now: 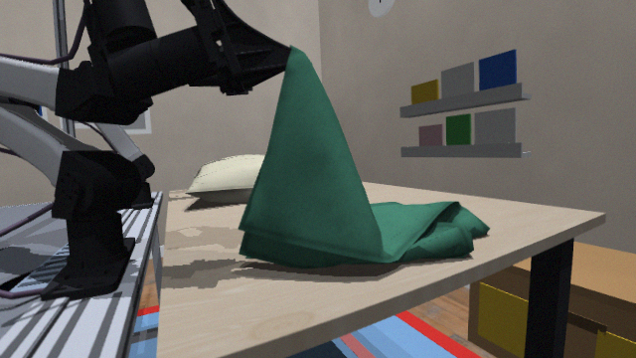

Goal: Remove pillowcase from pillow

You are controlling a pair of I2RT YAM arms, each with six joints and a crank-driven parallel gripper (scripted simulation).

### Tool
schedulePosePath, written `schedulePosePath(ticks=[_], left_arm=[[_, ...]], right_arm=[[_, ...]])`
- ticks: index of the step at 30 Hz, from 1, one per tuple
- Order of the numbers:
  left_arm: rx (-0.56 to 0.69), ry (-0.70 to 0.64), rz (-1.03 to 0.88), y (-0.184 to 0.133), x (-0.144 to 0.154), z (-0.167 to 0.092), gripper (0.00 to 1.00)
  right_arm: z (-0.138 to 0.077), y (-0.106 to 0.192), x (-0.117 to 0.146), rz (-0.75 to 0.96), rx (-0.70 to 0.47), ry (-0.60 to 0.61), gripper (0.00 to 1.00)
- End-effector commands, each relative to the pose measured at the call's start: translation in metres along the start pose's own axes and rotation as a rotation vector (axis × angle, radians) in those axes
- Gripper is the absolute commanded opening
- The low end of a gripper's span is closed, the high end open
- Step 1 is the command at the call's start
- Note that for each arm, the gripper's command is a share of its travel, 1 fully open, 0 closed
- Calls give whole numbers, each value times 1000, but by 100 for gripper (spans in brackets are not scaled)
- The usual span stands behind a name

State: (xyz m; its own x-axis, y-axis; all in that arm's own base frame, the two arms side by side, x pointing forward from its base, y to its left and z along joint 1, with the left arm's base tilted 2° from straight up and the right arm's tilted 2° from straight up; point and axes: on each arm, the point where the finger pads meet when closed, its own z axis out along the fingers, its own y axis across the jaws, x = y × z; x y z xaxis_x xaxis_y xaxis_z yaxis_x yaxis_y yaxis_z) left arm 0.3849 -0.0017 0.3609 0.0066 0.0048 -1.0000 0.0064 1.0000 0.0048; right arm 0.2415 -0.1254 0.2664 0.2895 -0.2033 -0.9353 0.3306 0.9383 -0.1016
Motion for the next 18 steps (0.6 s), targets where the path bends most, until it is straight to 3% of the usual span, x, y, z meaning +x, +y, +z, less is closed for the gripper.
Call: schedulePosePath(ticks=[1,4,8,18], left_arm=[[16,-58,-10,-5,-24,4,63],[16,-58,-10,-5,-24,4,63],[16,-58,-10,-5,-24,4,63],[16,-58,-10,-5,-24,4,63]], right_arm=[[-3,20,7,33,-205,80,1],[1,3,0,1,-124,47,1],[-13,12,18,60,-247,152,1],[-40,8,30,140,-359,264,1]])
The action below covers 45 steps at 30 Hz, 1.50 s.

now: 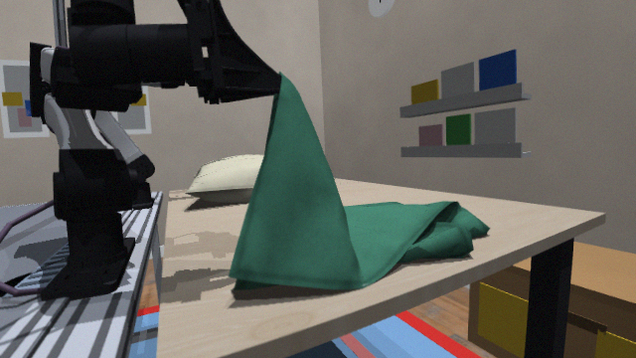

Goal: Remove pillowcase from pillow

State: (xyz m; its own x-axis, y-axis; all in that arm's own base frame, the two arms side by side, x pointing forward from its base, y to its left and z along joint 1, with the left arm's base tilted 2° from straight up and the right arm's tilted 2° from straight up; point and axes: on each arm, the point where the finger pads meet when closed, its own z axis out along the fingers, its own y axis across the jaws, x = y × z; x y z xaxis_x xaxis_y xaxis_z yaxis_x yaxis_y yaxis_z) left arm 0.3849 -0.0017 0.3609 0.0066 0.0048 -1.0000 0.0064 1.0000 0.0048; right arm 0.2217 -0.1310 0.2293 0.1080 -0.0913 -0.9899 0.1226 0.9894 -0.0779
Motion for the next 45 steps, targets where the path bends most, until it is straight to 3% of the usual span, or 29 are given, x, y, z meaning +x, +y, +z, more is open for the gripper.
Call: schedulePosePath(ticks=[1,7,15,23,28,45], left_arm=[[16,-58,-10,-5,-24,4,63],[16,-58,-10,-5,-24,4,63],[16,-58,-10,-5,-24,4,63],[16,-58,-10,-5,-24,4,63],[16,-58,-10,-5,-24,4,63],[16,-58,-10,-5,-24,4,63]], right_arm=[[-11,17,4,67,-170,66,1],[-20,8,6,77,-148,83,1],[-17,-1,3,56,-87,73,1],[-19,-14,28,84,-22,174,1],[-19,-15,29,83,-17,189,1],[-40,-4,62,74,-21,439,1]])
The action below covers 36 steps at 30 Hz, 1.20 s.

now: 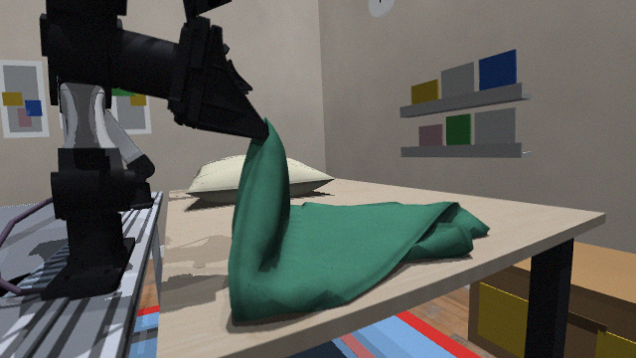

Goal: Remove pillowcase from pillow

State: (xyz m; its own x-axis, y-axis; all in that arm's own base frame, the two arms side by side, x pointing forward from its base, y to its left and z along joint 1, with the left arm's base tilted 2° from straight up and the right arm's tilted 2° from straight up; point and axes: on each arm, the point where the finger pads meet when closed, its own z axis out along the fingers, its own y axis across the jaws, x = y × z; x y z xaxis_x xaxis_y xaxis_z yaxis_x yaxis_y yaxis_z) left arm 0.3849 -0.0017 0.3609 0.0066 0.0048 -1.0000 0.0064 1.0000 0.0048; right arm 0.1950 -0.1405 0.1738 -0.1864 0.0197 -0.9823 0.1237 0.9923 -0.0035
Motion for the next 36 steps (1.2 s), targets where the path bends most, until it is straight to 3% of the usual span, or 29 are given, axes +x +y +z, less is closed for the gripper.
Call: schedulePosePath(ticks=[1,7,16,21,36], left_arm=[[16,-58,-10,-5,-24,4,63],[16,-58,-10,-5,-24,4,63],[16,-58,-10,-5,-24,4,63],[16,-58,-10,-5,-24,4,63],[16,-58,-10,-5,-24,4,63]], right_arm=[[-8,7,16,-4,-22,163,1],[-18,19,26,-23,-60,260,1],[-16,11,17,-25,-40,232,1],[-16,20,30,3,-57,228,1],[-15,18,29,17,-50,222,1]])
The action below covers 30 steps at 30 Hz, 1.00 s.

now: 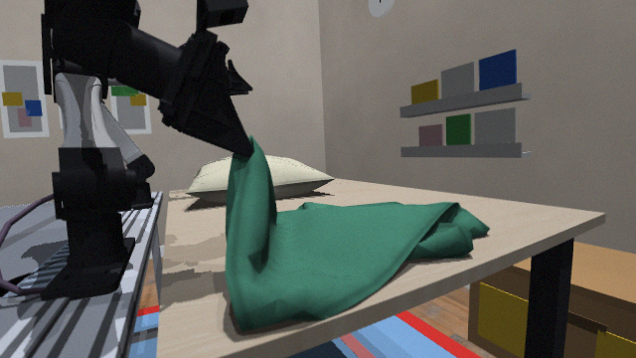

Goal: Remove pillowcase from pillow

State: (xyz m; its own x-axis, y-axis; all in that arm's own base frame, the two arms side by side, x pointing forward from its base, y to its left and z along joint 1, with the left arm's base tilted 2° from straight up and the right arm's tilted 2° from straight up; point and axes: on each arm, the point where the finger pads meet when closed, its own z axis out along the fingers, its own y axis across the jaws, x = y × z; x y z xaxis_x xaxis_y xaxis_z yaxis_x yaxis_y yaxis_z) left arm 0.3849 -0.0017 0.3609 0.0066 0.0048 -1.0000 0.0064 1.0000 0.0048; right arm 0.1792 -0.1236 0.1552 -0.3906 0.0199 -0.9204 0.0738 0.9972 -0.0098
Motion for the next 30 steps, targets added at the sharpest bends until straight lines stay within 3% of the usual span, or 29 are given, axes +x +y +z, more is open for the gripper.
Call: schedulePosePath(ticks=[1,30], left_arm=[[16,-58,-10,-5,-24,4,63],[16,-58,-10,-5,-24,4,63]], right_arm=[[1,2,7,38,-9,10,1],[1,3,6,30,-9,7,3]])
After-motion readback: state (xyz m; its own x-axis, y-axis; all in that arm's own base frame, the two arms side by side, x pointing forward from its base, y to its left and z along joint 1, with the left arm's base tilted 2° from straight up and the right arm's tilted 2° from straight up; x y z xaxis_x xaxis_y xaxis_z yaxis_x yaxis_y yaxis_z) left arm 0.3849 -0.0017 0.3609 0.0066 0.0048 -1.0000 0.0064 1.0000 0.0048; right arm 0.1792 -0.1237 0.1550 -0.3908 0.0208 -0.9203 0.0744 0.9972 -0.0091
